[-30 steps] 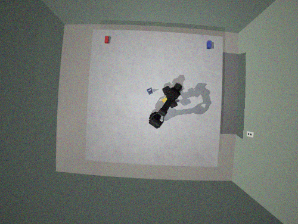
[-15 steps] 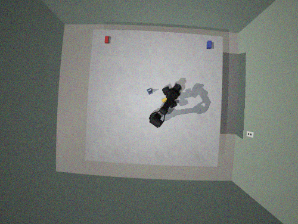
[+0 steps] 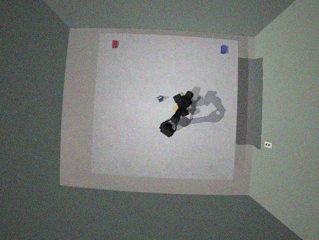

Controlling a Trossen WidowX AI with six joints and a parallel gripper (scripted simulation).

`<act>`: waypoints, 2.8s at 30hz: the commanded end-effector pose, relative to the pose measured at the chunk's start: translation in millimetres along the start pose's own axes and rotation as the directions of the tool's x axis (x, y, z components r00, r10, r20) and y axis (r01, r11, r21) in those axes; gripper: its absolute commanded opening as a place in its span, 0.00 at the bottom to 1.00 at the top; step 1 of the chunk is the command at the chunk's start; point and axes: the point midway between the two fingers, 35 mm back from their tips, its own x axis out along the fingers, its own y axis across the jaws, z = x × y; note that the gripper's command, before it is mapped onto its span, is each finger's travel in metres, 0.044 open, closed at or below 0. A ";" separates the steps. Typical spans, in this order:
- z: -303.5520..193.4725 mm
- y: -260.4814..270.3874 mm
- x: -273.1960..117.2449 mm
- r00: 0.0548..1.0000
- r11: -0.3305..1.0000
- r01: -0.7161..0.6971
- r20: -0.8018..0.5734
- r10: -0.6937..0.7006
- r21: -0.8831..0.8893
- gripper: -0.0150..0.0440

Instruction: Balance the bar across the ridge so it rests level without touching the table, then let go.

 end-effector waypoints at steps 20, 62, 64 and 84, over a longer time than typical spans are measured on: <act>1.2 0.7 -6.0 1.000 1.000 0.000 0.000 0.000 0.000 0.25; 0.3 0.4 -109.7 1.000 1.000 -0.003 -0.002 0.003 -0.006 0.25; -0.6 2.6 -109.8 1.000 1.000 -0.003 -0.002 0.003 0.011 0.25; -37.2 63.7 -111.3 1.000 0.861 -0.004 -0.006 0.008 0.509 0.25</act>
